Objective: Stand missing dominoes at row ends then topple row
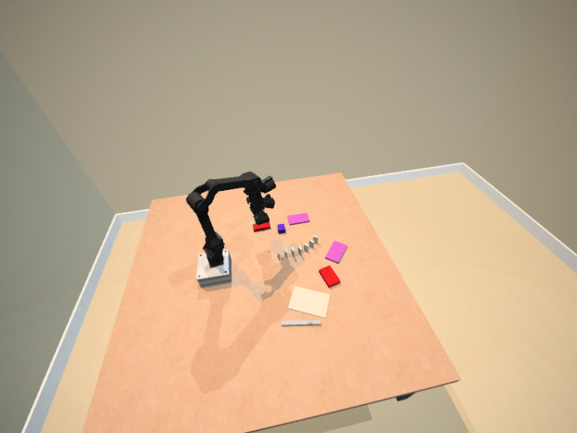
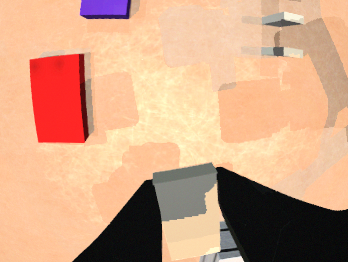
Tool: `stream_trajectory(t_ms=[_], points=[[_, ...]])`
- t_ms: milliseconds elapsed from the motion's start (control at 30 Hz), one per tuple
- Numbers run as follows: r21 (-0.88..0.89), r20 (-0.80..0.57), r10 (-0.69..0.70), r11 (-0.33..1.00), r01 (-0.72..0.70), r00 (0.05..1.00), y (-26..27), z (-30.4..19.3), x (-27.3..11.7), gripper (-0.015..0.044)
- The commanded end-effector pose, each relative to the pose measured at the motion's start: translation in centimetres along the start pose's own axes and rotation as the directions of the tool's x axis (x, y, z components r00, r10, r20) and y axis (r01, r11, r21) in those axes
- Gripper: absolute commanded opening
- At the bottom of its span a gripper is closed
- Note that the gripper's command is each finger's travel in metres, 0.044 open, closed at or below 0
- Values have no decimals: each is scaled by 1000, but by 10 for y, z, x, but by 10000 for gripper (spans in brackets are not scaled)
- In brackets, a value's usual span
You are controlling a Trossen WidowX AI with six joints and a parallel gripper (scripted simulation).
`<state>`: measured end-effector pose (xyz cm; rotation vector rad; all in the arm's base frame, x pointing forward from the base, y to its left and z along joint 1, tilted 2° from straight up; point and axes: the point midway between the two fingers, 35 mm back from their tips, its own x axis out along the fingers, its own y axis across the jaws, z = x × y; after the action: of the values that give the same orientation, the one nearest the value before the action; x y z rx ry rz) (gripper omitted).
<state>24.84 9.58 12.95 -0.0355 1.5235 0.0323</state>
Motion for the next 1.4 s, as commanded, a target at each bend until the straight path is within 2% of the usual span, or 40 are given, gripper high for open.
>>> stream_trajectory(t_ms=[0, 100, 200, 633, 1000, 1367], points=[[-435, -6, -7, 900, 4, 1000, -3, -20, 0, 107], [-690, -7, -7, 724, 1, 1000, -4, -33, 1, 107], [-793, -7, -7, 610, -1, 1000, -5, -39, 2, 107], [-789, -7, 8, 614, -11, 1000, -5, -39, 4, 107], [-741, 41, 258, 656, -144, 965, -2, -31, 30, 107], [-717, 155, 473, 658, -230, 868, -5, -23, 46, 107]])
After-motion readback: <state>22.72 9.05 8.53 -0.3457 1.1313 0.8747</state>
